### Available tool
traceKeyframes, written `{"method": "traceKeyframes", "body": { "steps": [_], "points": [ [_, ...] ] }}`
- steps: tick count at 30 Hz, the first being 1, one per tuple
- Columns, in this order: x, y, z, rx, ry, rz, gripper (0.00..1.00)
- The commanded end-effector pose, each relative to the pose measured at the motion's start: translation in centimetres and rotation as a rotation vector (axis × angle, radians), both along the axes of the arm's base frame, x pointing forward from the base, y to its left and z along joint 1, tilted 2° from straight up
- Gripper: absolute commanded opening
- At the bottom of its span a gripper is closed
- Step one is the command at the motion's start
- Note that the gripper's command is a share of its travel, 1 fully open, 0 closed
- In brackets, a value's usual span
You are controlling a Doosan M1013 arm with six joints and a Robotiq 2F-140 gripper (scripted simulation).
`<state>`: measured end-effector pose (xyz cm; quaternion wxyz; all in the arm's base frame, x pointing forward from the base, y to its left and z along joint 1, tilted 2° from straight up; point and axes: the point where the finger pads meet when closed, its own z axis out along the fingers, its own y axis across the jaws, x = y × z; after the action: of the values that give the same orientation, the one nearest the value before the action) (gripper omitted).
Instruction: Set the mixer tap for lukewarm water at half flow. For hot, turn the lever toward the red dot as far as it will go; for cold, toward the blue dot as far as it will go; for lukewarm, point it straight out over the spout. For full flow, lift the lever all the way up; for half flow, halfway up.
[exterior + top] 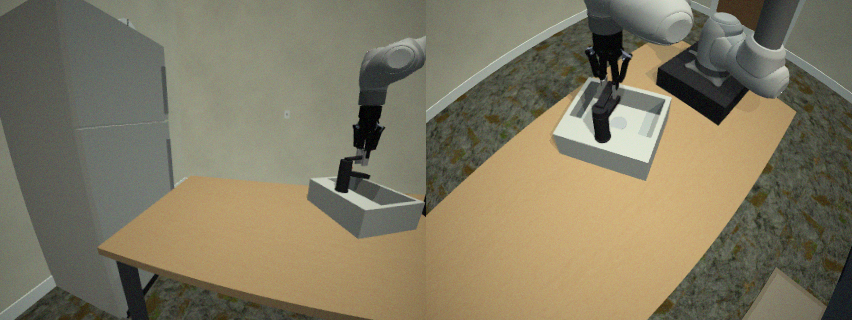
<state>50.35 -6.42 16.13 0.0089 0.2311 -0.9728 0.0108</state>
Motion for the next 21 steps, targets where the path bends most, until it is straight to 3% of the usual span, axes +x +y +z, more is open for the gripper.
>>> {"method": "traceKeyframes", "body": {
  "steps": [1,7,21],
  "points": [
    [0.1,0.0,0.2,0.0,0.0,0.0,0.0],
    [0.4,0.2,1.2,0.0,0.0,0.0,0.0],
    [0.4,0.2,1.2,0.0,0.0,0.0,0.0]
  ]
}}
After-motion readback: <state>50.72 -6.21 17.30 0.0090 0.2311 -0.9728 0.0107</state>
